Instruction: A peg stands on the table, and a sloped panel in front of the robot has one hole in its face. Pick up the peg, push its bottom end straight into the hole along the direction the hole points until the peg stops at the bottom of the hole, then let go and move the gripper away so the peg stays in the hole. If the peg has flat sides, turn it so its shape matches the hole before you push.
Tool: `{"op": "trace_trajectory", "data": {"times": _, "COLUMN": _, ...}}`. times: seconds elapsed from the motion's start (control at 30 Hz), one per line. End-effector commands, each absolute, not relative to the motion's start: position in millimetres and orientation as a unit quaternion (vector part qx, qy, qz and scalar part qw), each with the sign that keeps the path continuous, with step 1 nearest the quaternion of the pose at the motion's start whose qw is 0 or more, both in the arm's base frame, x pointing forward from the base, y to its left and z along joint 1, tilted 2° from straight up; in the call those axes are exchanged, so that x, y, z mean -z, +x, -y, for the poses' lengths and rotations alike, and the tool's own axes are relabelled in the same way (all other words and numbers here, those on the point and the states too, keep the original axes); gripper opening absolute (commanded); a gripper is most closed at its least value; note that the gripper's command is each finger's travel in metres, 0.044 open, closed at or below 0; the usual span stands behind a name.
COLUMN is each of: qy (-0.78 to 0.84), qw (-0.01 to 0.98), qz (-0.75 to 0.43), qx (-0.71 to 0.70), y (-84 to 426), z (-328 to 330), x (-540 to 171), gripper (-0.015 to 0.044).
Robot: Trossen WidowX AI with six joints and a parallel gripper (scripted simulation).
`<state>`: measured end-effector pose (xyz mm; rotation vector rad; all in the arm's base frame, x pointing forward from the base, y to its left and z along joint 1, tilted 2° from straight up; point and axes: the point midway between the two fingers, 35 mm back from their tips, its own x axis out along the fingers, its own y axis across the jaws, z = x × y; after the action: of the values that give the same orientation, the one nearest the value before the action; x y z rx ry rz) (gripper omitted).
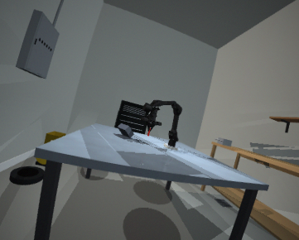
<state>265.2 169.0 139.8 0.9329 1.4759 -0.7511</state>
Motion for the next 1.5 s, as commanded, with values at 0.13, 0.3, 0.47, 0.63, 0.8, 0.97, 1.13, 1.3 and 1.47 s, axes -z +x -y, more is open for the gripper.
{"op": "trace_trajectory", "data": {"times": 0.13, "qy": 0.427, "qw": 0.563, "qz": -0.625, "qx": 0.332, "y": 274, "z": -164, "x": -141, "gripper": 0.0}}
{"op": "trace_trajectory", "data": {"times": 0.3, "qy": 0.442, "qw": 0.553, "qz": -0.62, "qx": 0.337, "y": 280, "z": -160, "x": -141, "gripper": 0.0}}
{"op": "trace_trajectory", "data": {"times": 0.47, "qy": 0.458, "qw": 0.542, "qz": -0.615, "qx": 0.343, "y": 285, "z": -156, "x": -142, "gripper": 0.0}}
{"op": "trace_trajectory", "data": {"times": 0.63, "qy": 0.473, "qw": 0.531, "qz": -0.61, "qx": 0.348, "y": 290, "z": -152, "x": -143, "gripper": 0.0}}
{"op": "trace_trajectory", "data": {"times": 0.8, "qy": 0.488, "qw": 0.52, "qz": -0.605, "qx": 0.353, "y": 295, "z": -147, "x": -144, "gripper": 0.0}}
{"op": "trace_trajectory", "data": {"times": 0.97, "qy": 0.503, "qw": 0.509, "qz": -0.599, "qx": 0.358, "y": 300, "z": -143, "x": -145, "gripper": 0.0}}
{"op": "trace_trajectory", "data": {"times": 1.13, "qy": 0.518, "qw": 0.498, "qz": -0.593, "qx": 0.363, "y": 305, "z": -138, "x": -146, "gripper": 0.0}}
{"op": "trace_trajectory", "data": {"times": 1.3, "qy": 0.533, "qw": 0.487, "qz": -0.587, "qx": 0.367, "y": 310, "z": -133, "x": -147, "gripper": 0.0}}
{"op": "trace_trajectory", "data": {"times": 1.47, "qy": 0.547, "qw": 0.475, "qz": -0.58, "qx": 0.371, "y": 315, "z": -128, "x": -148, "gripper": 0.0}}
